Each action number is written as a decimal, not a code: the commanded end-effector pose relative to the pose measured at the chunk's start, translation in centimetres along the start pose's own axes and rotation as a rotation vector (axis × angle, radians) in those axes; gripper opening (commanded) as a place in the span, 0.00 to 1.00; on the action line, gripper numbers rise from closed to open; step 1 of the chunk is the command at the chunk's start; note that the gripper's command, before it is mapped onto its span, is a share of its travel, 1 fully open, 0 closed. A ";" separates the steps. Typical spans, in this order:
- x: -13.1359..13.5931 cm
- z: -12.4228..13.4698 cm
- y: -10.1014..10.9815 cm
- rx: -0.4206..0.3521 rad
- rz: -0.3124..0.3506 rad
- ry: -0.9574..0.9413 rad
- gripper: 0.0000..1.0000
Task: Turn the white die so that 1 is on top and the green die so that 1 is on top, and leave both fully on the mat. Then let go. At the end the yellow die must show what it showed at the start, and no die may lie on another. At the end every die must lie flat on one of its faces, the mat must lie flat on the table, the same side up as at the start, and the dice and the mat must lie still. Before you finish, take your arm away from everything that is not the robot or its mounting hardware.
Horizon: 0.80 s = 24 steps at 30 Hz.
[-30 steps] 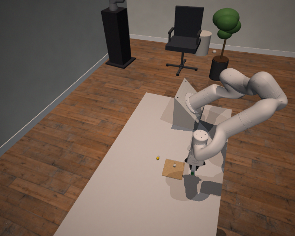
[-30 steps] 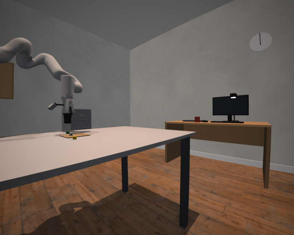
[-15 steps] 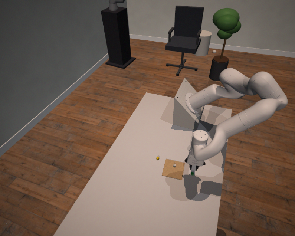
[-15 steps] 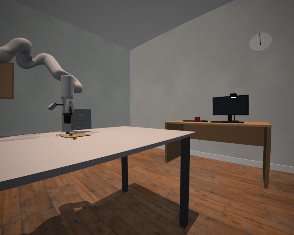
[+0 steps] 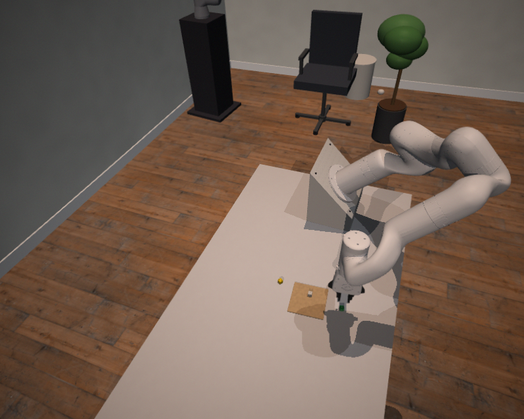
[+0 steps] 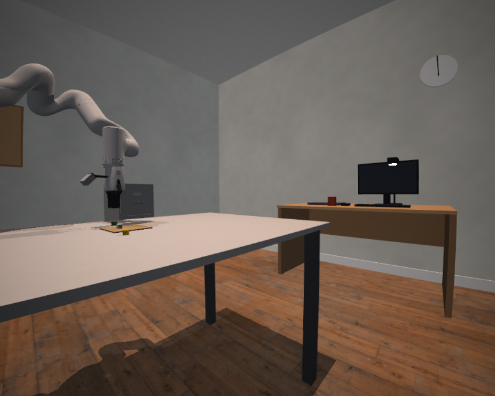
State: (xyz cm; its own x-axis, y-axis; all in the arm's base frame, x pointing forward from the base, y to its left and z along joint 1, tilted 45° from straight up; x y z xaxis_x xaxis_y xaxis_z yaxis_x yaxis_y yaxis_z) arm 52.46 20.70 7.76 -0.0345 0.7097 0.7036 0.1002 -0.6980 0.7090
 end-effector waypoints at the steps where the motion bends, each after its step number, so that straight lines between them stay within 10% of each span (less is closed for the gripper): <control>1: 0.0 0.1 0.0 -0.002 0.000 0.000 0.31; 24: 0.0 0.0 -2.2 -0.002 0.000 0.001 0.31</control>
Point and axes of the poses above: the point where the finger pads meet when closed, its own y axis back along the fingers, its own x axis across the jaws, z = x × y, the point moved 4 cm from there along y, back along the fingers, and after that the axes turned 13 degrees about -y, right-handed, at the moved point
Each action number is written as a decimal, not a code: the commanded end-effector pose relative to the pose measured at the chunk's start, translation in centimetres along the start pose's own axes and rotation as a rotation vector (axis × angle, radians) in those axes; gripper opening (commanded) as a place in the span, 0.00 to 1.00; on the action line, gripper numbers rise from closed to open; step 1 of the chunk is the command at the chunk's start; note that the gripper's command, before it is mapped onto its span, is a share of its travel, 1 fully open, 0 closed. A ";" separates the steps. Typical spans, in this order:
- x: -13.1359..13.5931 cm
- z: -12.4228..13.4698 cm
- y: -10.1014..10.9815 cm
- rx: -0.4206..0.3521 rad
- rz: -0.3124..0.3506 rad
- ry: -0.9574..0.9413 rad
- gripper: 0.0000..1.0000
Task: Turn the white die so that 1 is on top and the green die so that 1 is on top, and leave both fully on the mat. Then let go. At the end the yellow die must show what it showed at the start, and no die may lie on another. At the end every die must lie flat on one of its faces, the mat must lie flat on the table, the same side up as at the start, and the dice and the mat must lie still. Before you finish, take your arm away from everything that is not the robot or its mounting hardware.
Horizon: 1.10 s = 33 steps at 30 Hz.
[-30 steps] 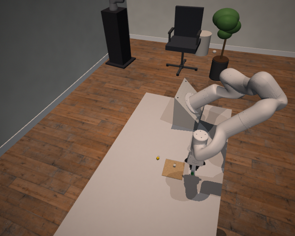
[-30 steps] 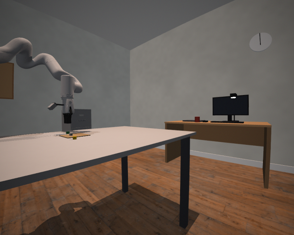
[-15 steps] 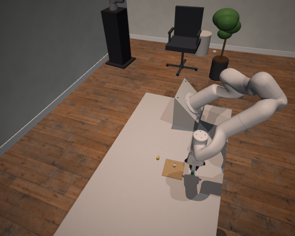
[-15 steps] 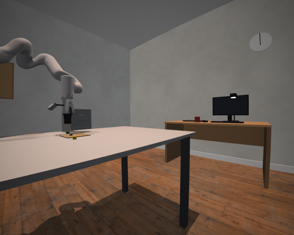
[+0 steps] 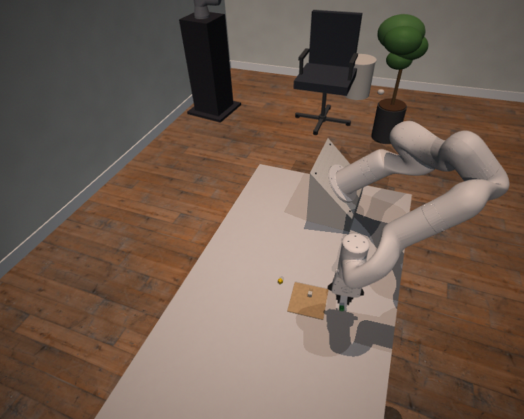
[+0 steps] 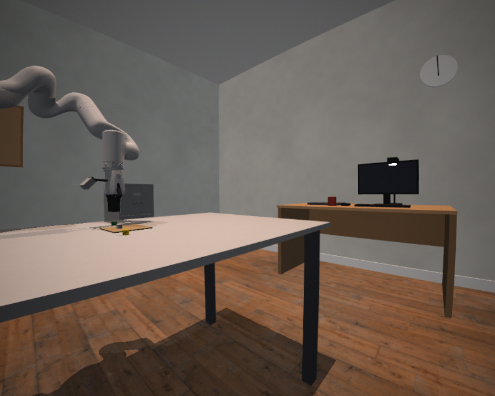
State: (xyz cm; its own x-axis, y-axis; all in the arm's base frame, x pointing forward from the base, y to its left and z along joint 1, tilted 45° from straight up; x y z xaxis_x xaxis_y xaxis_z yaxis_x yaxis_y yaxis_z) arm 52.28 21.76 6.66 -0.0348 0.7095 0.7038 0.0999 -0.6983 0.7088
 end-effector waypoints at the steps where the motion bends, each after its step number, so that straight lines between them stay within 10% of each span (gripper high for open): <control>1: 0.0 0.1 -0.8 -0.002 0.000 0.000 0.31; 33: 0.0 0.0 -3.6 -0.002 0.000 0.000 0.31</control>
Point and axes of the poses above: the point where the finger pads meet when closed, its own y axis back along the fingers, its own x axis across the jaws, z = x × y, the point moved 4 cm from there along y, back along the fingers, and after that the axes turned 13 degrees about -y, right-handed, at the moved point
